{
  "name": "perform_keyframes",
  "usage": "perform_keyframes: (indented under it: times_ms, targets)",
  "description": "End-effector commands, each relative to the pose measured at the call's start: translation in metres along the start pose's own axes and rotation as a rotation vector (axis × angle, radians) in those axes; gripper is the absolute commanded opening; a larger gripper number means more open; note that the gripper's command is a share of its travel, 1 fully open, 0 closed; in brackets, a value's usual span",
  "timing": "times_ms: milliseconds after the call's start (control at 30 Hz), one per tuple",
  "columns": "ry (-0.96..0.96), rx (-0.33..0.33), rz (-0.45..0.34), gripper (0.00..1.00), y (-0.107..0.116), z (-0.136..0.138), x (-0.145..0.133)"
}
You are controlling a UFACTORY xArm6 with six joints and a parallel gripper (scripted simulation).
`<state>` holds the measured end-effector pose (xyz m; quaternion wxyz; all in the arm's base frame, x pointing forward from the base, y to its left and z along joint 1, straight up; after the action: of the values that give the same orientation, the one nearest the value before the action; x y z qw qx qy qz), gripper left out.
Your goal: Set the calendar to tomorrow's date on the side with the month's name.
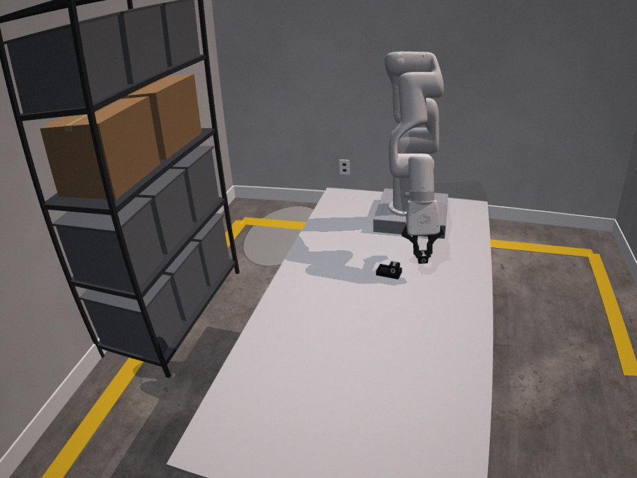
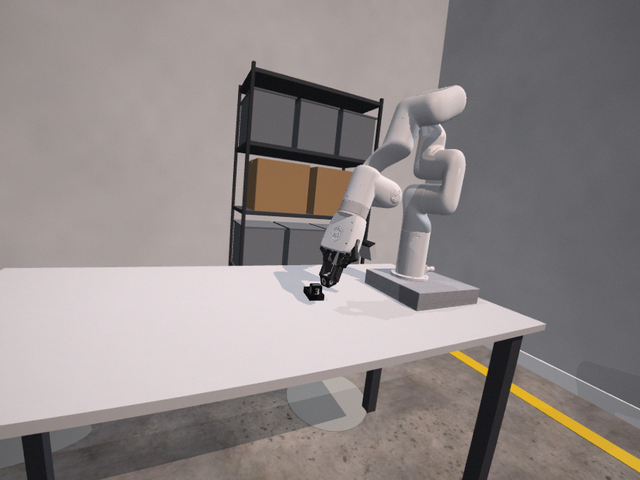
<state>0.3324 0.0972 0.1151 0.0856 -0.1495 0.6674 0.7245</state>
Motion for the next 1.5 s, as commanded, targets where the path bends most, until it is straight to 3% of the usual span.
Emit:
perform_keyframes:
  times_ms: [0,133,267,333,533,900,1200,1467]
  targets:
    - [0.0,0.002,0.004,0.27,0.001,0.001,-0.003]
    - [0.0,0.011,0.045,0.27,-0.001,0.001,-0.007]
    - [0.0,0.029,0.133,0.27,-0.003,0.003,-0.014]
    - [0.0,0.029,0.133,0.27,-0.003,0.003,-0.014]
    - [0.0,0.05,0.25,0.27,-0.002,0.004,-0.023]
    - [0.0,0.06,0.3,0.27,-0.005,0.006,-0.029]
    - [0.0,0.101,0.512,0.27,-0.011,0.009,-0.045]
    - [0.0,0.104,0.529,0.27,-0.013,0.01,-0.049]
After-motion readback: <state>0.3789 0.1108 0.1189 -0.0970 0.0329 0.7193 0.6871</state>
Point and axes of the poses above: the point where the finger pads meet when closed, its own y axis back along the fingers, its own z axis across the jaws, x = y × z, the point moved 7 cm from there along y, back along the fingers, and after that the axes turned 11 degrees about -y, right-handed, at the moved point
